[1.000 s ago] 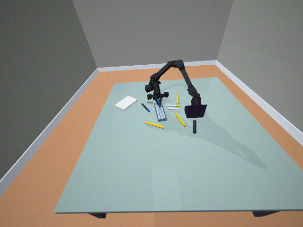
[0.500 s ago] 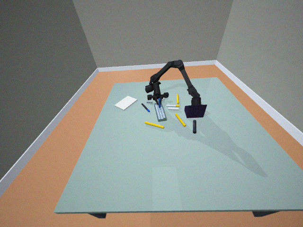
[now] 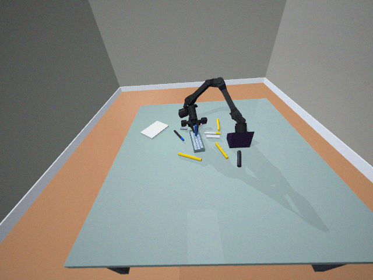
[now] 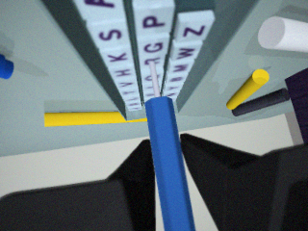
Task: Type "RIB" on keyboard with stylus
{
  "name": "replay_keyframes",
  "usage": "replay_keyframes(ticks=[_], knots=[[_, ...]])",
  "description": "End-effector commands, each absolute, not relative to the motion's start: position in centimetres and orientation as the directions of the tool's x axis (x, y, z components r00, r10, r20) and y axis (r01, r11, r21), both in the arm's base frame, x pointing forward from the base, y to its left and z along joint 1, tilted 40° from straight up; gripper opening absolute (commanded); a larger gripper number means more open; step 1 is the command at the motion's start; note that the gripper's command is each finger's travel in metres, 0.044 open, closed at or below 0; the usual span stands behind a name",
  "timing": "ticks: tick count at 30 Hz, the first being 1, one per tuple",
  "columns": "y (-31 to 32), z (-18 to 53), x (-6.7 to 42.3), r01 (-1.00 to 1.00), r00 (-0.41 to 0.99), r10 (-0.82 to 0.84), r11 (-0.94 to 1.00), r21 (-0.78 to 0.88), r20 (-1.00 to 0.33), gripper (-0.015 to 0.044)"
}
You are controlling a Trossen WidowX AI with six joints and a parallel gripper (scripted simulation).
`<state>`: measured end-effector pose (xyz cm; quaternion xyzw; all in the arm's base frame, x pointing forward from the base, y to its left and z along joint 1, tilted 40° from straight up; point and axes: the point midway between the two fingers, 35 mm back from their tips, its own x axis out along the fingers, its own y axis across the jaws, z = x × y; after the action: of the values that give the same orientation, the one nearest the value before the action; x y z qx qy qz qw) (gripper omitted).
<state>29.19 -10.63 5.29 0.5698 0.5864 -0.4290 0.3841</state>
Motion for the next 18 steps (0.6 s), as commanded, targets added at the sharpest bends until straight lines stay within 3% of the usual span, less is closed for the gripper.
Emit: replay_keyframes(ticks=[1, 18], knots=[[-10.7, 5.2, 29.2, 0.998, -0.059, 0.336, -0.012, -0.067, -0.94, 0.0081], [-8.1, 8.2, 29.4, 0.998, -0.059, 0.337, -0.012, -0.067, -0.94, 0.0081]])
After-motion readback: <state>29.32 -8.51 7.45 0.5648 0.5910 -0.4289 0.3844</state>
